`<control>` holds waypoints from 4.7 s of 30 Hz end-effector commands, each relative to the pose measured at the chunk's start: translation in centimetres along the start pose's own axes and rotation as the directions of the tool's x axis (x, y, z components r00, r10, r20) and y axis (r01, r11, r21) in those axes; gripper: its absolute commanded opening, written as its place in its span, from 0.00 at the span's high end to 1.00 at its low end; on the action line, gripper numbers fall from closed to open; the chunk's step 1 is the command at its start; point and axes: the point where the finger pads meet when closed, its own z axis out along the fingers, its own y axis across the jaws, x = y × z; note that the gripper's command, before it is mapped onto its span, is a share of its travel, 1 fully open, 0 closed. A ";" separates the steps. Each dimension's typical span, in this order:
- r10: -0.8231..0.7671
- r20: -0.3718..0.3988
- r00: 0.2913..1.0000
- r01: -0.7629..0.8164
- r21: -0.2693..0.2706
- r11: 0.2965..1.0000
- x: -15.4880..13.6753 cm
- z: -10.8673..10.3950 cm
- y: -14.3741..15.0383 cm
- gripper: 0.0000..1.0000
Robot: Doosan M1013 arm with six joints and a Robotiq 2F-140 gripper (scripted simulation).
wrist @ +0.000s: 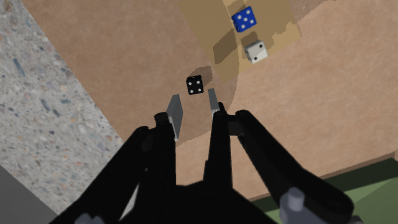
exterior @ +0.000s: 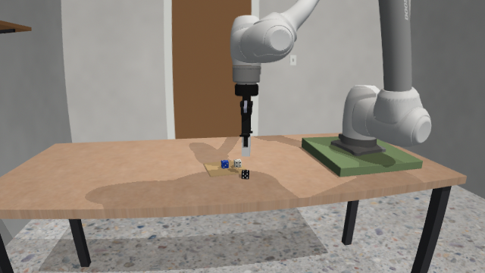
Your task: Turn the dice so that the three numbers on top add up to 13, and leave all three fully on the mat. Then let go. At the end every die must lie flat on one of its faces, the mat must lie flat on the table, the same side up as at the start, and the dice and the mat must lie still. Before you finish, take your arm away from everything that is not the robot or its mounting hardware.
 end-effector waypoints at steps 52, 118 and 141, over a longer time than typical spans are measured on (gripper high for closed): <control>0.000 0.000 1.000 0.000 0.000 1.000 0.0 5.1 -0.1 0.75; 0.000 0.000 1.000 0.000 0.000 1.000 0.0 7.6 -0.1 0.75; 0.000 0.000 1.000 0.000 0.000 1.000 0.0 8.1 -0.1 0.75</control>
